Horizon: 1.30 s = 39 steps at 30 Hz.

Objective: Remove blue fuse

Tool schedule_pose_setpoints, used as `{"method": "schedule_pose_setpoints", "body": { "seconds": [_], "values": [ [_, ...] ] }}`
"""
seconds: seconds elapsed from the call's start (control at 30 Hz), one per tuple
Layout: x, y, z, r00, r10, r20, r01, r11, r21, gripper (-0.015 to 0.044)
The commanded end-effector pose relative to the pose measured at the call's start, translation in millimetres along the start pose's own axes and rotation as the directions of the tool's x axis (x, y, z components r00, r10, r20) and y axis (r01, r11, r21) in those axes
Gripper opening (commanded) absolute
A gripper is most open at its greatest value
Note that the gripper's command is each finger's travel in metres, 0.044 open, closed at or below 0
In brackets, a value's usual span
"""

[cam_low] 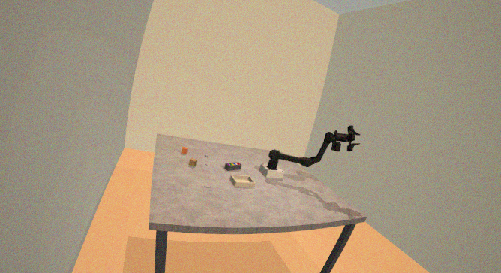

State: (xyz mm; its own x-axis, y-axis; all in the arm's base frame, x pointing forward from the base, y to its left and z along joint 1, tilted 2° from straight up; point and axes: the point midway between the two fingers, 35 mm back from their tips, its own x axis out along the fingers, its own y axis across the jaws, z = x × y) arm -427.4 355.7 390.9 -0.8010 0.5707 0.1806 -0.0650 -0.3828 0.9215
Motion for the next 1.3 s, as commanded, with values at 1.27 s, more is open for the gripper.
{"method": "schedule_pose_setpoints", "body": {
  "seconds": [1.27],
  "values": [
    [-388.7, 379.2, 87.0, 0.118, 0.948, 0.295, -0.937, 0.205, -0.283, 0.0062]
  ]
}}
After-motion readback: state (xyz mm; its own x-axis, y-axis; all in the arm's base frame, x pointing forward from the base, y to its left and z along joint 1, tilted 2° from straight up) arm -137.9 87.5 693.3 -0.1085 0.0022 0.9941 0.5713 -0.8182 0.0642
